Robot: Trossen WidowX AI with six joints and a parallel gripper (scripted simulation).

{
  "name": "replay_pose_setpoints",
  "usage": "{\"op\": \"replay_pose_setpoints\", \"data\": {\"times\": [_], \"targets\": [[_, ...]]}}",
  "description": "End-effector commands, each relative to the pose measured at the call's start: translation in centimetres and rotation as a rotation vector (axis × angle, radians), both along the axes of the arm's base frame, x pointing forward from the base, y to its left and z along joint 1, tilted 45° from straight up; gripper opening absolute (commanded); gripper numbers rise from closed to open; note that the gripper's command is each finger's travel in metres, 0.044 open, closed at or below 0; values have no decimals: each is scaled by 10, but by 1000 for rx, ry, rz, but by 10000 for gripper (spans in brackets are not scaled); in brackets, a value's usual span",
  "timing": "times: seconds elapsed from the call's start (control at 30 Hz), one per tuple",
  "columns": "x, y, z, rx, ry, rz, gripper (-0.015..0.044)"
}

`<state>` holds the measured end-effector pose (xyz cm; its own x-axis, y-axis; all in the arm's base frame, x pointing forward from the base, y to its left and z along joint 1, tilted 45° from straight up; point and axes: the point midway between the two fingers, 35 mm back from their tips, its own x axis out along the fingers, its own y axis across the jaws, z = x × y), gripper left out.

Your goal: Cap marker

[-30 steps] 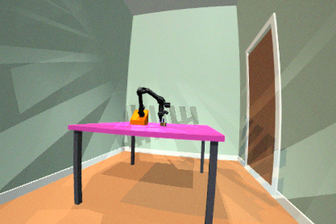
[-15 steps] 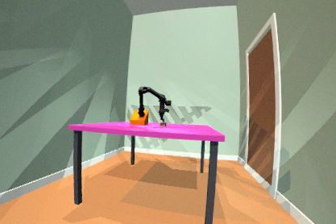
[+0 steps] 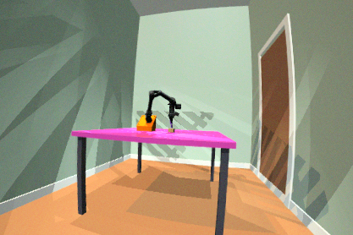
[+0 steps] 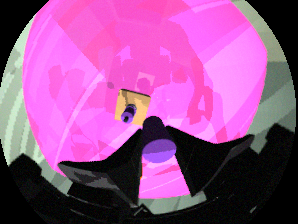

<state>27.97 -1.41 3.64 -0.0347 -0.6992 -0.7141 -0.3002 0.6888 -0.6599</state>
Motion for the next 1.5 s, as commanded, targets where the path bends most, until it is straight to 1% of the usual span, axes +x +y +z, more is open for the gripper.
{"op": "replay_pose_setpoints", "data": {"times": [0.0, 0.33, 1.47], "targets": [[2, 17, -4, 3, -7, -5, 0], [0, 42, -12, -7, -7, -7, 0], [-1, 9, -46, -8, -8, -7, 0]]}}
